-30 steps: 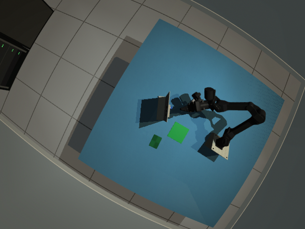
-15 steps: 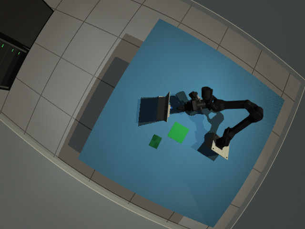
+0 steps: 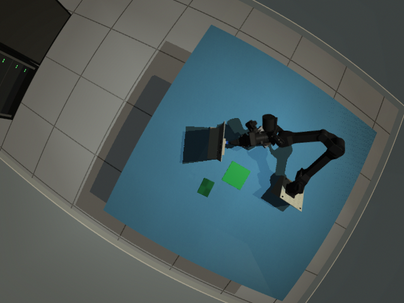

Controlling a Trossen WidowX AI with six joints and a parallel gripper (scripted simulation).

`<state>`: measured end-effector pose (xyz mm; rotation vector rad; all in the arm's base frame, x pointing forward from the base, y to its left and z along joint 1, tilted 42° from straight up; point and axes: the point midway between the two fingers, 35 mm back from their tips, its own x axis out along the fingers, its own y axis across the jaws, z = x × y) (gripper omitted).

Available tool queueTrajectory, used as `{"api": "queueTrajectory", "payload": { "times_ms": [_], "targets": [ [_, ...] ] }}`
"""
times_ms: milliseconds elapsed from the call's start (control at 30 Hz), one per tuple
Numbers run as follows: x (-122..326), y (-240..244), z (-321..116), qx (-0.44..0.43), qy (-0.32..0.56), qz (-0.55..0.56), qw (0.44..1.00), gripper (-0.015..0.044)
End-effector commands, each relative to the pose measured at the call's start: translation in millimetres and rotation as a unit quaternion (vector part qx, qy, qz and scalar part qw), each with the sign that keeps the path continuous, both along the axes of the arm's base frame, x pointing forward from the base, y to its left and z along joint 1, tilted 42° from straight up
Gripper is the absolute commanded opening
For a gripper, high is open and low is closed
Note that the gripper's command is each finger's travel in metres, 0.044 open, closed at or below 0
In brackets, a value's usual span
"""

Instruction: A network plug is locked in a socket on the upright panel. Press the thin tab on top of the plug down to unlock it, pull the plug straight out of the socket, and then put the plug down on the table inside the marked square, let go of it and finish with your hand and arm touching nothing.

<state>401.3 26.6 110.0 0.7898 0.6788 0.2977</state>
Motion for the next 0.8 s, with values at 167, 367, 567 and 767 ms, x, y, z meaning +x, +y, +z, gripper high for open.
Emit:
{"api": "queueTrajectory", "payload": {
  "times_ms": [167, 367, 567, 767],
  "targets": [
    [13.8, 6.2, -2.2, 0.001, -0.003, 0.000, 1.000, 0.0156],
    [19.7, 9.0, -4.7, 0.001, -0.003, 0.000, 1.000, 0.0156],
    [19.7, 9.0, -4.7, 0.001, -0.003, 0.000, 1.000, 0.0116],
    [19.7, 9.0, -4.7, 0.001, -0.003, 0.000, 1.000, 0.0076]
  ]
}}
